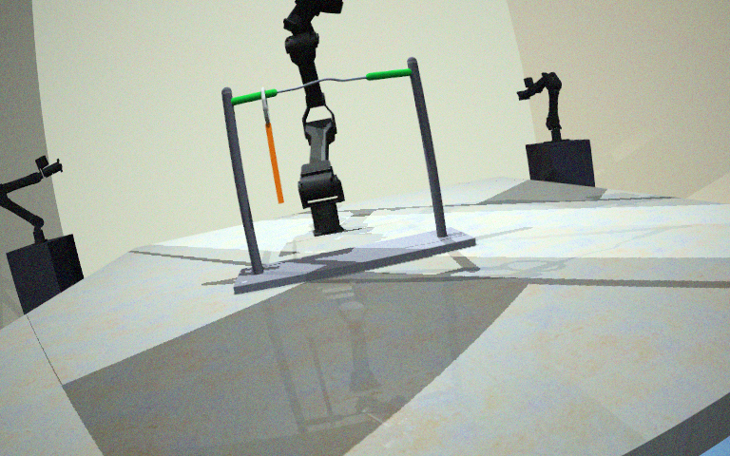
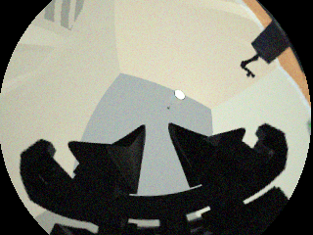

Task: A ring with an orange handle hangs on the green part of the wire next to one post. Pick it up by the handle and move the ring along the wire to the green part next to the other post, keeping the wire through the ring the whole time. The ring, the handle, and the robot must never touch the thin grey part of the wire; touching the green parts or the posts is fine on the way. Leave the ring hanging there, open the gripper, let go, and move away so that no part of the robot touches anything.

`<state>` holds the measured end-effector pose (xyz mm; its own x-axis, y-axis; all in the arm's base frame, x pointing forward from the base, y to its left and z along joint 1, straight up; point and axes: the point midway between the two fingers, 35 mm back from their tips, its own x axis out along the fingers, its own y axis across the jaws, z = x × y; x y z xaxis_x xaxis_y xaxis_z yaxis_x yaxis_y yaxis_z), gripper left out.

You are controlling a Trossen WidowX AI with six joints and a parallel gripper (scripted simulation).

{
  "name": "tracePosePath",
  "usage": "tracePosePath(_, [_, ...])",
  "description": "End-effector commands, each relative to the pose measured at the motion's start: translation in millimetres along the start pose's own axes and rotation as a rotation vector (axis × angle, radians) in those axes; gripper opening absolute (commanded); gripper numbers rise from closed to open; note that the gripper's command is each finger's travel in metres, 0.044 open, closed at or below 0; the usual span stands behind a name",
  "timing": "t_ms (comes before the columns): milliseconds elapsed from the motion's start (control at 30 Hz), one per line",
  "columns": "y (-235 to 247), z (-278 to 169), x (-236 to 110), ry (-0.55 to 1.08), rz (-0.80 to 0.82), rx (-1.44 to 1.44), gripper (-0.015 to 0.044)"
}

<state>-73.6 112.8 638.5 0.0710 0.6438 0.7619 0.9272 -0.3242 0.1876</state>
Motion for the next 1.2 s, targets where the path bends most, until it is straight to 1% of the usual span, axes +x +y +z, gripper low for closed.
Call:
tracePosePath(0, [46.7,21.4,-7.4,-0.04,0.12,0.089,0.016])
tracePosePath(167, [116.8,56.8,-33.7,-0.094,0.318,0.249,0.016])
tracePosePath(333, [178.4,88.6,-75.3,-0.11,0.519,0.417,0.016])
tracePosePath(467, [220.7,113.7,-121.4,-0.102,0.7,0.557,0.016])
tracePosePath(633, [260.1,142.6,-191.2,-0.047,0.928,0.747,0.016])
tracePosePath(767, [278.3,163.7,-250.8,0.036,1.097,0.905,0.016])
tracePosePath(900, [284.7,184.0,-310.5,0.154,1.247,1.067,0.016])
tracePosePath(1033, [280.4,204.5,-367.1,0.306,1.373,1.234,0.016])
tracePosePath(1167, [266.9,226.1,-418.2,0.492,1.466,1.402,0.016])
